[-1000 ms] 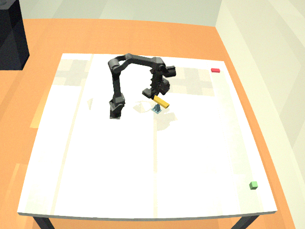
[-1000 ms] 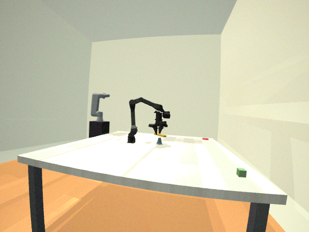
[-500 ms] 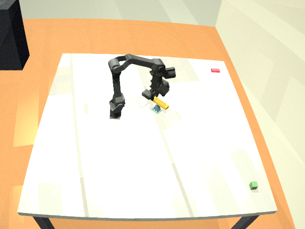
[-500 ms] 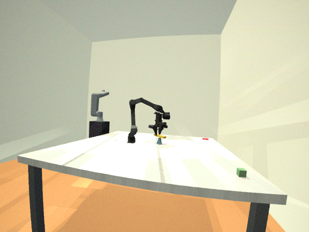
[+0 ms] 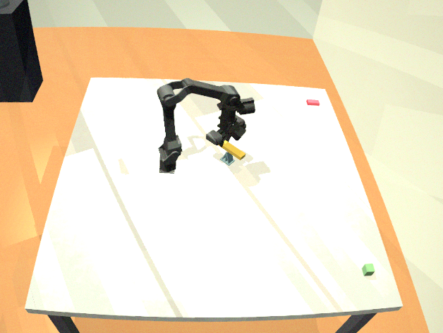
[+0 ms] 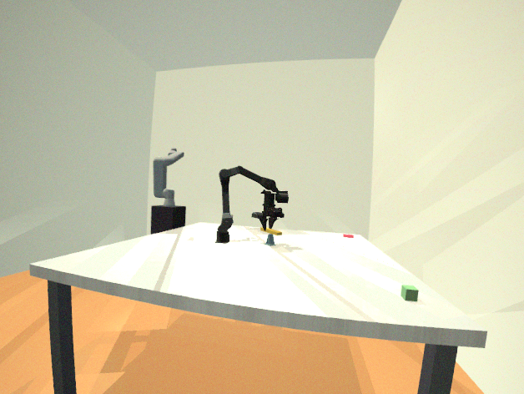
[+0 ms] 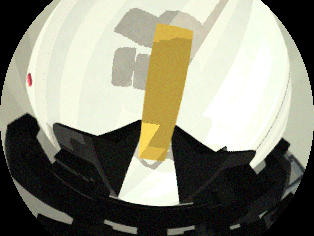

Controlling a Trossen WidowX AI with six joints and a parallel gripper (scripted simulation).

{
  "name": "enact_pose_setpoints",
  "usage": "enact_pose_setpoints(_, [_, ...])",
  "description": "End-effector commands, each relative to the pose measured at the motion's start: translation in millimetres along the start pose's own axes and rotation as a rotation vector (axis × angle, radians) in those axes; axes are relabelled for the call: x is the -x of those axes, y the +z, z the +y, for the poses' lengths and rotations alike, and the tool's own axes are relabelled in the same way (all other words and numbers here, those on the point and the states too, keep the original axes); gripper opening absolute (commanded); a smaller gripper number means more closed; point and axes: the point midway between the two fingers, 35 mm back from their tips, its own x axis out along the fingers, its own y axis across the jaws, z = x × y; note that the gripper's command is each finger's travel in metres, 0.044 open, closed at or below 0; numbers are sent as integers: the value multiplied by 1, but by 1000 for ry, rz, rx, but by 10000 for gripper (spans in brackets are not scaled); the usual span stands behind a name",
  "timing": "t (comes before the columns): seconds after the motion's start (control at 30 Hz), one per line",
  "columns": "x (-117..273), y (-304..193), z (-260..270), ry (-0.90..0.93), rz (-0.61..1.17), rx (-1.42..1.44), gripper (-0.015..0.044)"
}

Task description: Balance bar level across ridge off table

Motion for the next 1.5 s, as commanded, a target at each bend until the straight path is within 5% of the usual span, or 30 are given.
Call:
enact_pose_setpoints(0.0, [0,0,0,1,-2,-1,0])
enact_pose_setpoints(1.47, [-4,0,0,1,-2,-1,0])
